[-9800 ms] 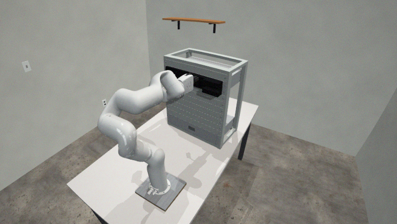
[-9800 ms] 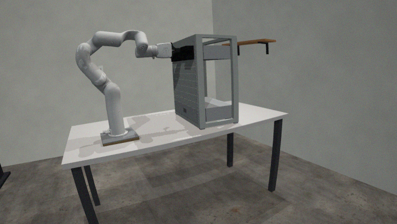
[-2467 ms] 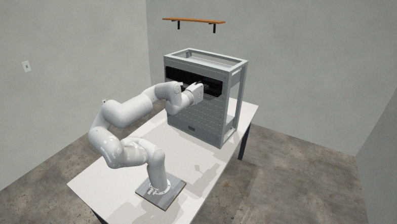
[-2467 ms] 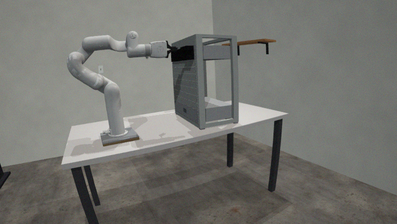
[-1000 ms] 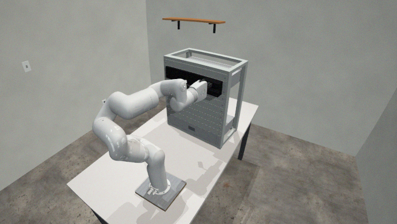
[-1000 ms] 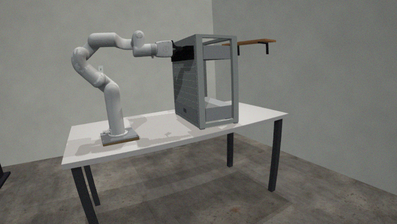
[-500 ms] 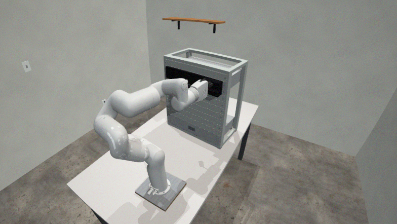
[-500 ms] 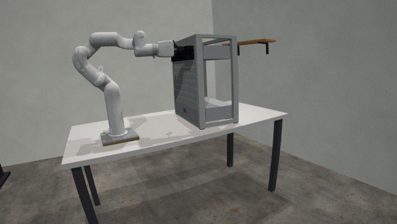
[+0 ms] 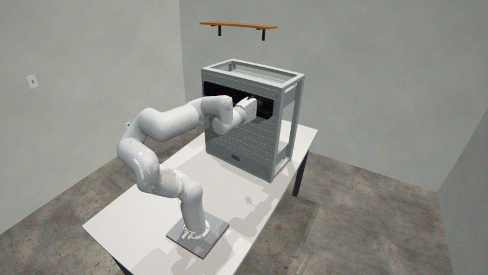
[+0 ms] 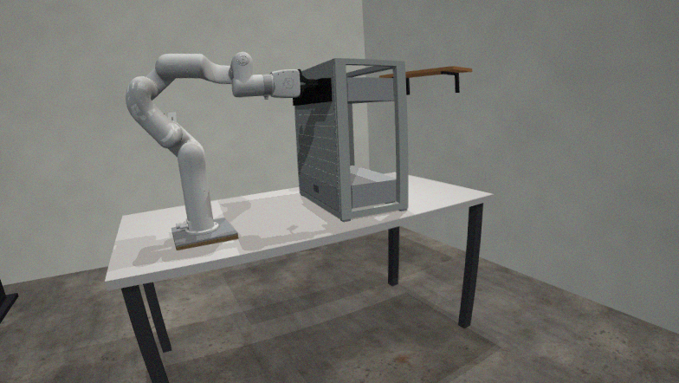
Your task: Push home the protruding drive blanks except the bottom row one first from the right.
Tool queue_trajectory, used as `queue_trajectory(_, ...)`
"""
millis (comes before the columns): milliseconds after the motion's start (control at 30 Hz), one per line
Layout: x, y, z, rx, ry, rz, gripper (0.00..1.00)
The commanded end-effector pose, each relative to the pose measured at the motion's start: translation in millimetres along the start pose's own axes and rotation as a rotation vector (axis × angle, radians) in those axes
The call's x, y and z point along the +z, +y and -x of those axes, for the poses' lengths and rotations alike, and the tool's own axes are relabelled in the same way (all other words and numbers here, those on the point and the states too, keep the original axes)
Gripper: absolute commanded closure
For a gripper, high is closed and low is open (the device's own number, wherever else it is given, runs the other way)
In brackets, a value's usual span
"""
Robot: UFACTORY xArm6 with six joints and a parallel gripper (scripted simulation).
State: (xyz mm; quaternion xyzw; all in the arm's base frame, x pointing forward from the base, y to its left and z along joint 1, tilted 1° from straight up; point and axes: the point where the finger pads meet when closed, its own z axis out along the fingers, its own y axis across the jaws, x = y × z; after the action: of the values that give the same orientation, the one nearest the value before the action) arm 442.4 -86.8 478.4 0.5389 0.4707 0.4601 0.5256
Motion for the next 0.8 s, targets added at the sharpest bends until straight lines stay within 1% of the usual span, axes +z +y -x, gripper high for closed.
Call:
queue_trajectory(0,0,2,0,0.000,0.000,0.004,1.00)
queue_trajectory(133,2,2,0,0.000,0.000,0.004,1.00)
queue_trajectory(333,10,2,0,0.000,0.000,0.004,1.00)
queue_trajectory(767,11,2,0,0.000,0.000,0.004,1.00)
